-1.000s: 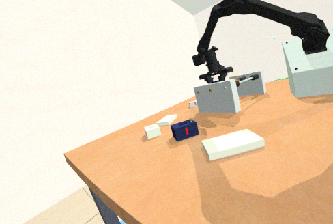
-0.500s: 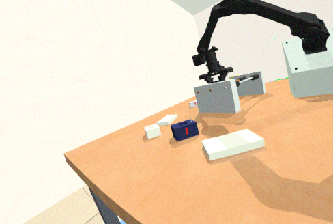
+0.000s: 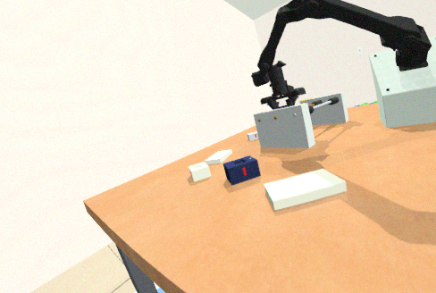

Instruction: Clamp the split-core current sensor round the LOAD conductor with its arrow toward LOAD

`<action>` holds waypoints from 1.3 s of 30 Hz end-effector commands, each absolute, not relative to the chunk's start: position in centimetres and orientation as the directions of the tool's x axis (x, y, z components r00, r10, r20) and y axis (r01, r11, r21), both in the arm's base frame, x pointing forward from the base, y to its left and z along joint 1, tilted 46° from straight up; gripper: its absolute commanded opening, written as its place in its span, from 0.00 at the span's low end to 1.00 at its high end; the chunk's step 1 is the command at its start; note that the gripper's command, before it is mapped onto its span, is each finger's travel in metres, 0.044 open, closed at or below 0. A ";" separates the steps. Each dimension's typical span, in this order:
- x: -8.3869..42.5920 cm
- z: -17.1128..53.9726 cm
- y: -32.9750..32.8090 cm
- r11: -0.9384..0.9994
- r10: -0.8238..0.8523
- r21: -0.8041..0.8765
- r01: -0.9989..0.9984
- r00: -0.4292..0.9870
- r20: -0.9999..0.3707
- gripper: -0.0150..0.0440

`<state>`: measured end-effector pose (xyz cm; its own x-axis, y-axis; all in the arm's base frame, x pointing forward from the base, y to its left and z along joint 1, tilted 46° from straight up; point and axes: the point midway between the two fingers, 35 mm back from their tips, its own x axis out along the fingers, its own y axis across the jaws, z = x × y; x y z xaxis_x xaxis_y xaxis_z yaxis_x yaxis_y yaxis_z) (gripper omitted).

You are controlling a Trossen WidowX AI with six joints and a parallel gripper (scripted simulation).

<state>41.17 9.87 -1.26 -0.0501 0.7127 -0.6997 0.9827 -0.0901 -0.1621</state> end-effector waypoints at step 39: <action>41.8 4.1 4.4 -0.094 0.712 -0.159 0.983 -0.046 -0.701 1.00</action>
<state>41.11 7.99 0.96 -0.0799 0.7143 -0.6953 0.9796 -0.0727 -0.1872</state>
